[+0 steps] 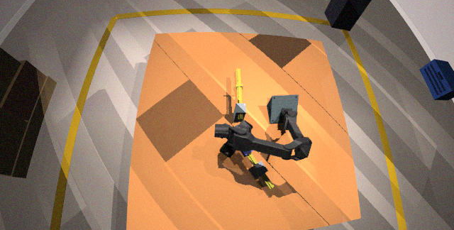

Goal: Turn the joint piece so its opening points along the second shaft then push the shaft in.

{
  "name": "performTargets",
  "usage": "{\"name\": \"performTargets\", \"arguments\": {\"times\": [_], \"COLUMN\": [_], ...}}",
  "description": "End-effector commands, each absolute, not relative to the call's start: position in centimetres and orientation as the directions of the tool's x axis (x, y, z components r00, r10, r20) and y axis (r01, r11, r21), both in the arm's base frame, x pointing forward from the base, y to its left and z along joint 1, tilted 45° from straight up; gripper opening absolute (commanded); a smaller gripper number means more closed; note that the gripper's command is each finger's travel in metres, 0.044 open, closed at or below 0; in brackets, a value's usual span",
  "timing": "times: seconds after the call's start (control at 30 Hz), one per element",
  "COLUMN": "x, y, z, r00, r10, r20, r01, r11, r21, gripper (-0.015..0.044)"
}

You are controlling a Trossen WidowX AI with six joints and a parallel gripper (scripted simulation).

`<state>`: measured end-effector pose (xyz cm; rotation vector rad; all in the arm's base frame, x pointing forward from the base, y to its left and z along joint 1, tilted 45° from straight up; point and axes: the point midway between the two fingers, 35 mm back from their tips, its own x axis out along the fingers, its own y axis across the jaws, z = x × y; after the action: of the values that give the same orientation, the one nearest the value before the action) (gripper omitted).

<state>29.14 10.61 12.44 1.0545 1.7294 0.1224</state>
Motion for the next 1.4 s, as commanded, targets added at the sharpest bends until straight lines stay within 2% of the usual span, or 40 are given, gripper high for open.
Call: {"name": "performTargets", "arguments": {"times": [0.0, 0.6, 1.37], "x": [29.1, 28.6, 28.6], "y": [10.4, 9.5, 9.4], "z": [12.4, 12.2, 12.2], "r00": [-0.034, 0.034, 0.038], "r10": [0.681, 0.576, 0.556], "r20": [-0.732, -0.816, -0.831], "r01": [0.624, 0.815, 0.834], "r11": [0.586, 0.457, 0.441], "r21": [0.516, 0.357, 0.333], "gripper": [0.0000, 0.0000, 0.0000]}}
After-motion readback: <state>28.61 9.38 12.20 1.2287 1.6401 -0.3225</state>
